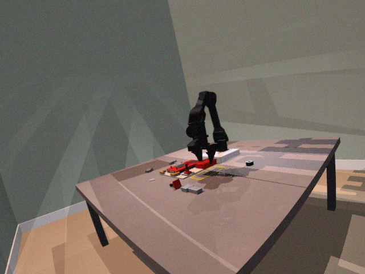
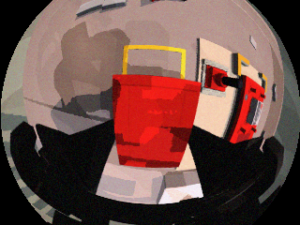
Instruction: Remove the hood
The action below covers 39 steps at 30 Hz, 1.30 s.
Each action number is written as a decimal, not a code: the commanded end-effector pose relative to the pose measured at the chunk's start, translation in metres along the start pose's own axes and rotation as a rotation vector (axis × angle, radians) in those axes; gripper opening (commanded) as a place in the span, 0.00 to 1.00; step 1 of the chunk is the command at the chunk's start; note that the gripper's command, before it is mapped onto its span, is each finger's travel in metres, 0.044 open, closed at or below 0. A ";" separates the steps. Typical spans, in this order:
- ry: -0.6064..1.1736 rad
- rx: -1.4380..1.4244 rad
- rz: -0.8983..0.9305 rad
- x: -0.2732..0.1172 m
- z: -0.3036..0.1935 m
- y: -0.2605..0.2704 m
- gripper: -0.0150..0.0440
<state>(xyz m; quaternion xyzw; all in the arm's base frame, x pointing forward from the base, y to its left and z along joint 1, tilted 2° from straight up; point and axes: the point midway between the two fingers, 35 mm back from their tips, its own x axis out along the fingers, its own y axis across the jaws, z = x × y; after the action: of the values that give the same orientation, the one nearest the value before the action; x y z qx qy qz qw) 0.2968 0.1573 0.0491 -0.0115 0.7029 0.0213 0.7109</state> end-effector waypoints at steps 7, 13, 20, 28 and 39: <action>0.009 0.003 0.001 0.011 -0.002 0.000 0.25; 0.009 0.003 0.001 0.016 -0.003 0.000 0.25; 0.009 0.003 0.001 0.019 -0.003 0.000 0.25; 0.009 0.003 0.001 0.021 -0.003 0.000 0.25; 0.009 0.003 0.001 0.026 -0.003 0.000 0.25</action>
<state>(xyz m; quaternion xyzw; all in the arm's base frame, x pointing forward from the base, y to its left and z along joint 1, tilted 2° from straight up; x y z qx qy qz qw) 0.2945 0.1565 0.0262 -0.0120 0.7041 0.0207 0.7097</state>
